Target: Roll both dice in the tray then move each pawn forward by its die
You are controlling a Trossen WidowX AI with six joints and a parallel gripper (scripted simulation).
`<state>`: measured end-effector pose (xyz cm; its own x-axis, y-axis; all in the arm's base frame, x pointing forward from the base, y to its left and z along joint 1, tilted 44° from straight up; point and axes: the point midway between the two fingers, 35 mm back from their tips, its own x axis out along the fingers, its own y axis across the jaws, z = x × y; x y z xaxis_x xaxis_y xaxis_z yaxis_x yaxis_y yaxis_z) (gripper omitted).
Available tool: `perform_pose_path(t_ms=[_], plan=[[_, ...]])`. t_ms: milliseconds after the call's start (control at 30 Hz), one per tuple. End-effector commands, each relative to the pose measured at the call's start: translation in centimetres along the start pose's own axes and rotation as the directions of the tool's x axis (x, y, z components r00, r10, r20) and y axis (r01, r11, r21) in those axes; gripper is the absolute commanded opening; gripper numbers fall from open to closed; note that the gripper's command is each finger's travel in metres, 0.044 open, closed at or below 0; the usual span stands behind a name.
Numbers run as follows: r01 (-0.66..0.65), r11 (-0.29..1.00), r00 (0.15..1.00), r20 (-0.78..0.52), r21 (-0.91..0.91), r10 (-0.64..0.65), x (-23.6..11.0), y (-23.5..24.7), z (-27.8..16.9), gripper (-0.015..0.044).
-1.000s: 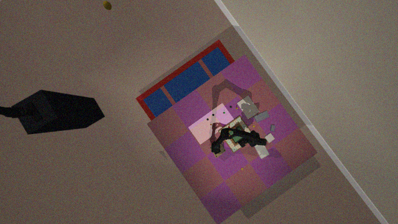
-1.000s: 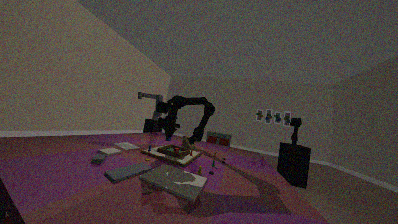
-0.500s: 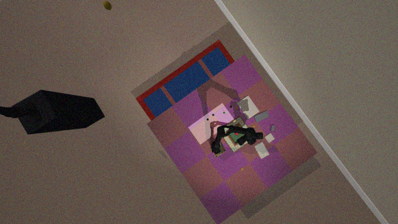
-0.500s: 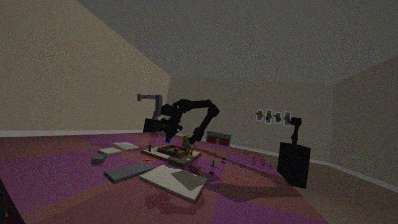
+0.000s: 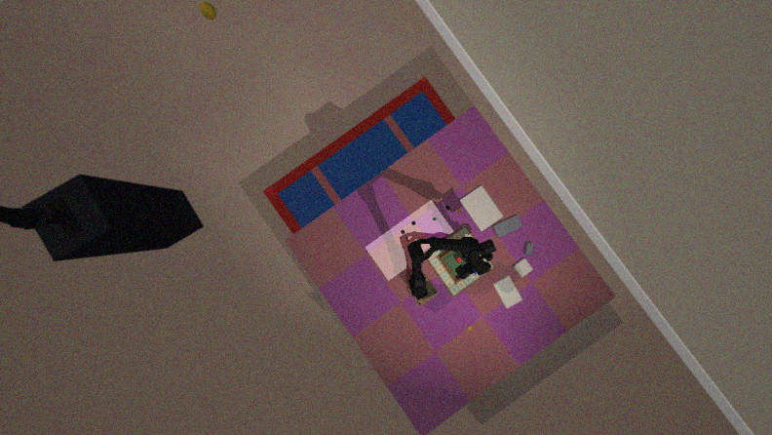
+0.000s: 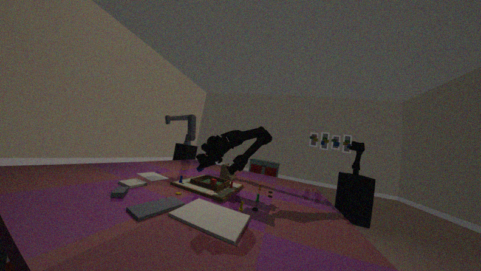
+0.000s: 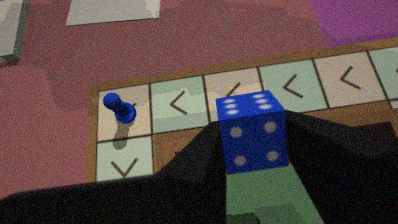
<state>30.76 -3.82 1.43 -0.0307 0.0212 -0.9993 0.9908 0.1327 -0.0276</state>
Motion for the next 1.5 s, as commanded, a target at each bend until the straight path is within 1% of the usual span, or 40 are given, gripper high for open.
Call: perform_pose_path(t_ms=[0, 100, 233, 300, 1467], plan=[[-0.038, 0.999, 0.993, 0.110, 0.021, 0.035, -0.1, -0.1, -0.1, 0.0000], [-0.040, 0.999, 0.993, 0.115, 0.022, 0.037, -0.4, -0.1, -0.1, 0.0000], [-0.040, 0.999, 0.993, 0.115, 0.022, 0.037, -3.9, 0.4, -0.1, 0.0000], [-0.040, 0.999, 0.993, 0.115, 0.022, 0.037, -4.7, 0.5, -0.2, 0.0000], [-0.040, 0.999, 0.993, 0.115, 0.022, 0.037, -4.7, 0.4, -0.3, 0.0000]])
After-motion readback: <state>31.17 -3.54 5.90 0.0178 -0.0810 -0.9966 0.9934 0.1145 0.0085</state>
